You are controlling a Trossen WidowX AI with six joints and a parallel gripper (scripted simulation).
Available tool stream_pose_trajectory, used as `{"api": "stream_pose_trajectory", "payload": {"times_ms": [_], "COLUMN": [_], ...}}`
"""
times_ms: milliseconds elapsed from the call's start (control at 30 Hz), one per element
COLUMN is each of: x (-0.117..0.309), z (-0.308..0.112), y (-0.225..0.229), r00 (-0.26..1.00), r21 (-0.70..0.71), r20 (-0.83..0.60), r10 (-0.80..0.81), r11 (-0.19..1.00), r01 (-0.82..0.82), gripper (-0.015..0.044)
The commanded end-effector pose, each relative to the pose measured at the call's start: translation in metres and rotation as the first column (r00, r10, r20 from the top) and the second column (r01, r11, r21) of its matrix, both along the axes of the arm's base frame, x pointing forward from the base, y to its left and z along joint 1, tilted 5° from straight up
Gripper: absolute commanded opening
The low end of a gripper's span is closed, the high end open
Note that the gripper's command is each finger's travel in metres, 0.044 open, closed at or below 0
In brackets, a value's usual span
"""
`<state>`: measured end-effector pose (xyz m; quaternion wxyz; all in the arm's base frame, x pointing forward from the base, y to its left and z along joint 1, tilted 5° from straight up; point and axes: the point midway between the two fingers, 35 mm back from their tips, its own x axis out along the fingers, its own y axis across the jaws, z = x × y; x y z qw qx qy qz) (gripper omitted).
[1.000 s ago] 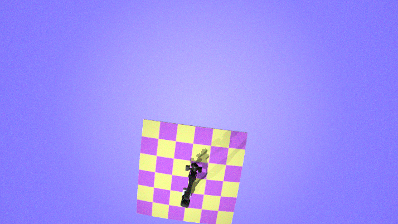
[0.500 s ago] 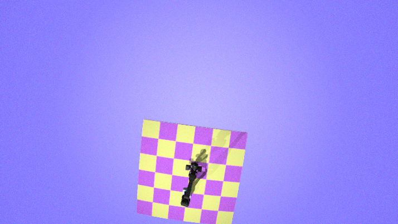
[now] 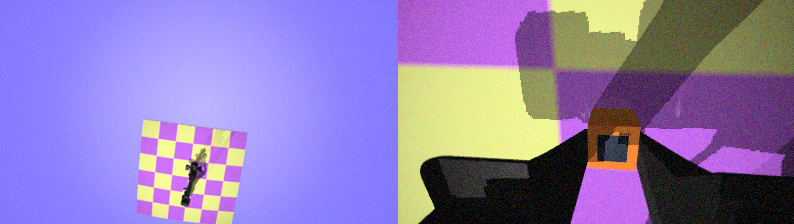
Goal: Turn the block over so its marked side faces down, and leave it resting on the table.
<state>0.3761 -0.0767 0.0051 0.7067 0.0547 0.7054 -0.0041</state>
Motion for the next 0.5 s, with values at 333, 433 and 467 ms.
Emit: {"api": "stream_pose_trajectory", "payload": {"times_ms": [333,433,467], "x": [0.000,0.000,0.000], "z": [0.028,0.029,0.029], "y": [-0.002,-0.003,-0.003], "r00": [1.000,1.000,1.000], "r21": [-0.004,-0.004,-0.004], "r20": [-0.002,-0.002,-0.002], "r10": [-0.004,-0.004,-0.004], "r11": [1.000,1.000,1.000], "r01": [0.004,0.004,0.004], "gripper": [0.0000,0.0000,0.0000]}}
